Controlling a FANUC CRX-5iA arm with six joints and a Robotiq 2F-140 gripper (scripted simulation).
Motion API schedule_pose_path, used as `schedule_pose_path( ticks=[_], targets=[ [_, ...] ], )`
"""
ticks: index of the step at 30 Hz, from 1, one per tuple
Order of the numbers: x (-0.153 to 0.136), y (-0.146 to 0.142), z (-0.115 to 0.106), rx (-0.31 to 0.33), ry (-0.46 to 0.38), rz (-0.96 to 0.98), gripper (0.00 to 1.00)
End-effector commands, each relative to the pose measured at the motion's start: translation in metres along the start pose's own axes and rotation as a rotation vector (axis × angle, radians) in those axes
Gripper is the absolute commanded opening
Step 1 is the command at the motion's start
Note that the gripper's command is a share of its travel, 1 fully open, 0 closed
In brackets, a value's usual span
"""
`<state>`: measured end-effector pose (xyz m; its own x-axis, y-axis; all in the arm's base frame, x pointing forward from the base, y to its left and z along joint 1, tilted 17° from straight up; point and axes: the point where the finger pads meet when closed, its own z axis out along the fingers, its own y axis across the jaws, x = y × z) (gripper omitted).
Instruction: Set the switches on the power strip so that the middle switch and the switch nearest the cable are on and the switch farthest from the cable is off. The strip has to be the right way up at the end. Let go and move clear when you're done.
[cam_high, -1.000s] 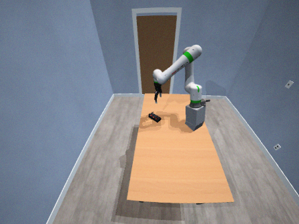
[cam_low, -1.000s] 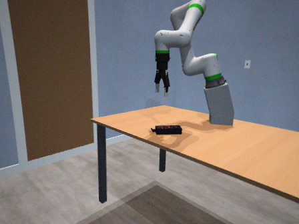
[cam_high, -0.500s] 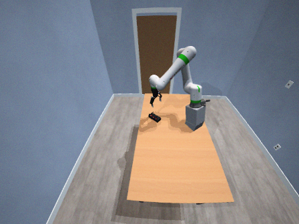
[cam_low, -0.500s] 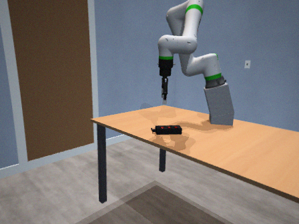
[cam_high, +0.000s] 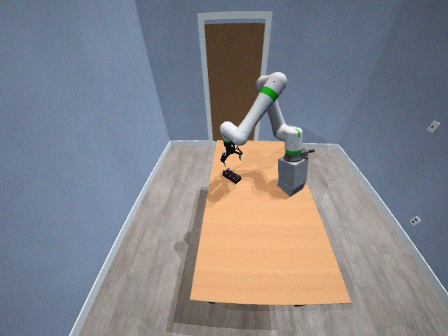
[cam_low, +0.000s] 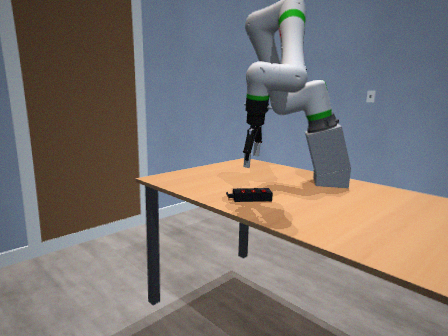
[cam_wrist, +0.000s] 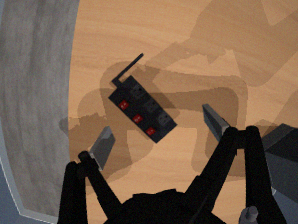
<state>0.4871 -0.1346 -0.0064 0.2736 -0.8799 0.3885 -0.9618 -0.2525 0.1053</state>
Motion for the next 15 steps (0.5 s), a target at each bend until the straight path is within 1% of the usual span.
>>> schedule_pose_path(
  ticks=[1,2,3,4,7,10,15],
  targets=[
    [-0.015,-0.013,0.009,-0.009,0.033,0.122,1.00],
    [-0.015,-0.013,0.009,-0.009,0.033,0.122,1.00],
    [-0.022,-0.018,0.013,-0.010,0.042,0.173,1.00],
    [-0.022,-0.018,0.013,-0.010,0.042,0.173,1.00],
    [-0.034,-0.026,0.020,-0.012,0.057,0.260,1.00],
    [-0.034,-0.026,0.020,-0.012,0.057,0.260,1.00],
    [-0.054,-0.038,0.031,-0.010,0.082,0.395,1.00]
  ],
)
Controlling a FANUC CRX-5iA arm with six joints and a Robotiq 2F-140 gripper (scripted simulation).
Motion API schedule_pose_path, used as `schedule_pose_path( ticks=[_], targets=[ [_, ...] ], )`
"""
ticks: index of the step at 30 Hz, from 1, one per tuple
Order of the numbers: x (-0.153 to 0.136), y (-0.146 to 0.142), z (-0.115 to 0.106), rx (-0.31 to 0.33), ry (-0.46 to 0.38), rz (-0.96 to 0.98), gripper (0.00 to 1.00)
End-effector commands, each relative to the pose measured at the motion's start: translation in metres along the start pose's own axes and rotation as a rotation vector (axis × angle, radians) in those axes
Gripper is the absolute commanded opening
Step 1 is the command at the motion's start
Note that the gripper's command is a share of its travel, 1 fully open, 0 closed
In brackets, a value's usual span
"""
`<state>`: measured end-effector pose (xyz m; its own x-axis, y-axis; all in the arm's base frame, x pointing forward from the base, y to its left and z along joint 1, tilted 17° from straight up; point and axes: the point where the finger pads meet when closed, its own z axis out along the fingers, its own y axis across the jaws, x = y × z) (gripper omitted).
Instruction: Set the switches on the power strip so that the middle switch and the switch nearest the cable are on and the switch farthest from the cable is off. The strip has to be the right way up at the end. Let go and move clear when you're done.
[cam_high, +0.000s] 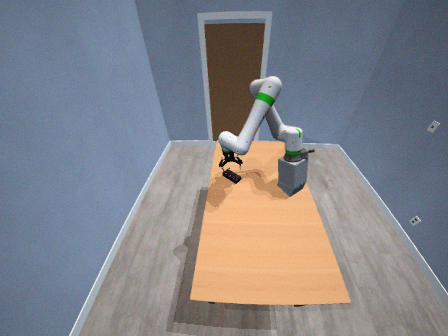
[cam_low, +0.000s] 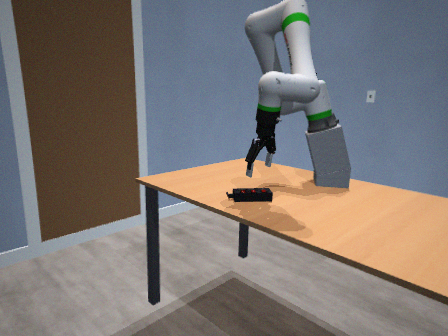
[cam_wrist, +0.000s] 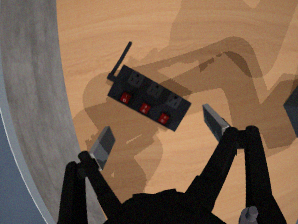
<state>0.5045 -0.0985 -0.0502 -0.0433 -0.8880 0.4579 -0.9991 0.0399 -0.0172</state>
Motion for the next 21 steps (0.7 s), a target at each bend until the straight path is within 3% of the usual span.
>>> schedule_pose_path(
  ticks=[1,21],
  targets=[
    [-0.0146,-0.0043,0.0056,0.007,0.022,0.089,1.00],
    [-0.0181,-0.0049,0.0071,0.008,0.025,0.109,1.00]
  ],
)
